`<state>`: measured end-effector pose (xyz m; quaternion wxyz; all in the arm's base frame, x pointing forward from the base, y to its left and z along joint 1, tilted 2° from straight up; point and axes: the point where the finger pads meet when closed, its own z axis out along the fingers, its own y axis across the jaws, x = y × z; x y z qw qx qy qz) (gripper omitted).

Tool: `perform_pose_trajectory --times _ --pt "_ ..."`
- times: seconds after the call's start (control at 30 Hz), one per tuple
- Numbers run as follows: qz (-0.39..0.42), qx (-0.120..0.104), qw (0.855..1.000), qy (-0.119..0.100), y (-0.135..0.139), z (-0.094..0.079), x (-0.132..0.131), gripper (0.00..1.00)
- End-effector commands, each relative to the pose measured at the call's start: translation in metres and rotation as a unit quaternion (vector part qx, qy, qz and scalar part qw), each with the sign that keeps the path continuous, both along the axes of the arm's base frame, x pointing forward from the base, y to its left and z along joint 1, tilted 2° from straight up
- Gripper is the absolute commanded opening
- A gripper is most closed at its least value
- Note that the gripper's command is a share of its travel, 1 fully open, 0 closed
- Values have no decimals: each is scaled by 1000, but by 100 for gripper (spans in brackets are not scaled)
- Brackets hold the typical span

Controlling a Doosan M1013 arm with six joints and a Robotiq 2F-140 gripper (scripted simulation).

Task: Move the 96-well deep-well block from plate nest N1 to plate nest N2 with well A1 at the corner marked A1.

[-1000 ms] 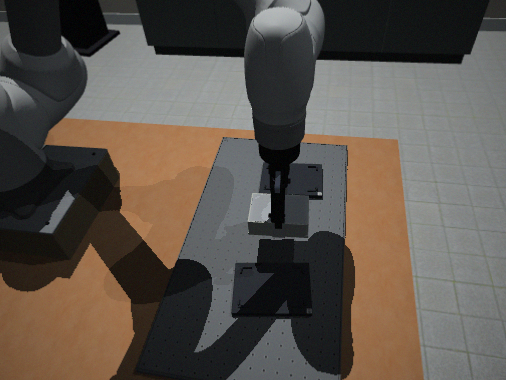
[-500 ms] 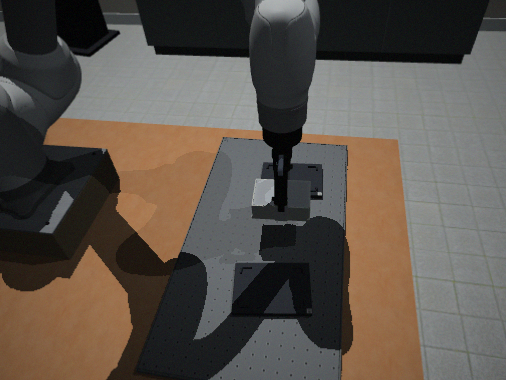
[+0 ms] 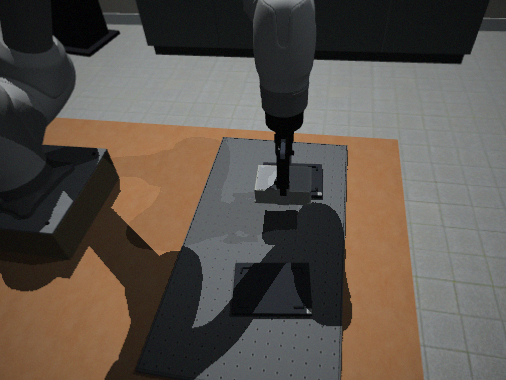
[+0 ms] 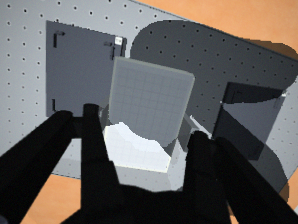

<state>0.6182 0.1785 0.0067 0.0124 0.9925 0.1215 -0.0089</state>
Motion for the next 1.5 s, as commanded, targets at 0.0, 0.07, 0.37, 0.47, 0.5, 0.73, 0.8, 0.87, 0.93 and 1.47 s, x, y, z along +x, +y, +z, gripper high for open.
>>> perform_pose_trajectory --times 0.0,0.07,0.37,0.47,0.5,0.73,0.8,0.87,0.93,1.47 --pt "-3 1 1000 -1 10 -1 1 0" --pt "-3 1 1000 -1 17 -1 0 0" --pt "-3 1 1000 -1 46 -2 -5 0" --pt "-3 1 1000 -1 56 -2 -7 0" --pt "-3 1 1000 -1 56 -2 -7 0" --pt "-3 1 1000 -1 76 -3 -10 0" --pt "-3 1 1000 -1 82 -3 -11 0" --pt "-3 1 1000 -1 89 -3 -12 0" --pt "-3 1 1000 -1 95 -3 -13 0" --pt "-3 1 1000 -1 115 -3 -16 0"
